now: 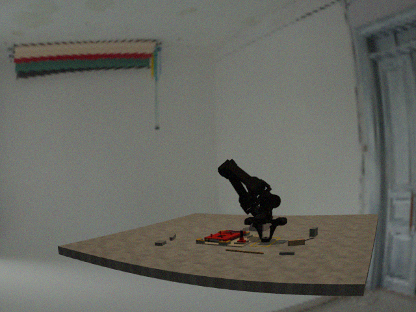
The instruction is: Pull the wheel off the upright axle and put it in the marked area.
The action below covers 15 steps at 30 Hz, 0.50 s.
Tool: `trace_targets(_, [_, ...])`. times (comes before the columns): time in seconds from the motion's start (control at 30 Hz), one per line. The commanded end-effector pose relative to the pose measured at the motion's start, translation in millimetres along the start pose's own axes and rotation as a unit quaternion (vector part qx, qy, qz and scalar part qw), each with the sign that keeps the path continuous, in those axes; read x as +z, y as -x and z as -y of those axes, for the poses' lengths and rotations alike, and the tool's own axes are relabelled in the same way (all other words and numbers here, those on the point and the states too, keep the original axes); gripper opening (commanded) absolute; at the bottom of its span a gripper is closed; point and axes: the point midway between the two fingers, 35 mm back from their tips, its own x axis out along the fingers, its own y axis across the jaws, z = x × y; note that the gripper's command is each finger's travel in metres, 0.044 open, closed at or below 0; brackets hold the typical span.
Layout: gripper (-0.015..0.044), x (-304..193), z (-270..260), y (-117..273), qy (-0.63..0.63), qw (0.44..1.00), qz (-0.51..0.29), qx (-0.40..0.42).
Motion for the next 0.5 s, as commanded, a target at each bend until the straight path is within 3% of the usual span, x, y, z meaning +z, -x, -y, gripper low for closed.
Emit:
trace_targets(0.0, [0.0000,-2.3,-0.9,-6.3,0.005,1.000,0.001,-0.003])
trace_targets(0.13, [0.0000,-2.3,-0.9,-6.3,0.005,1.000,0.001,-0.003])
trace_targets(0.47, [0.0263,-0.3,-1.1,-2.6,0.001,1.000,0.002,0.000])
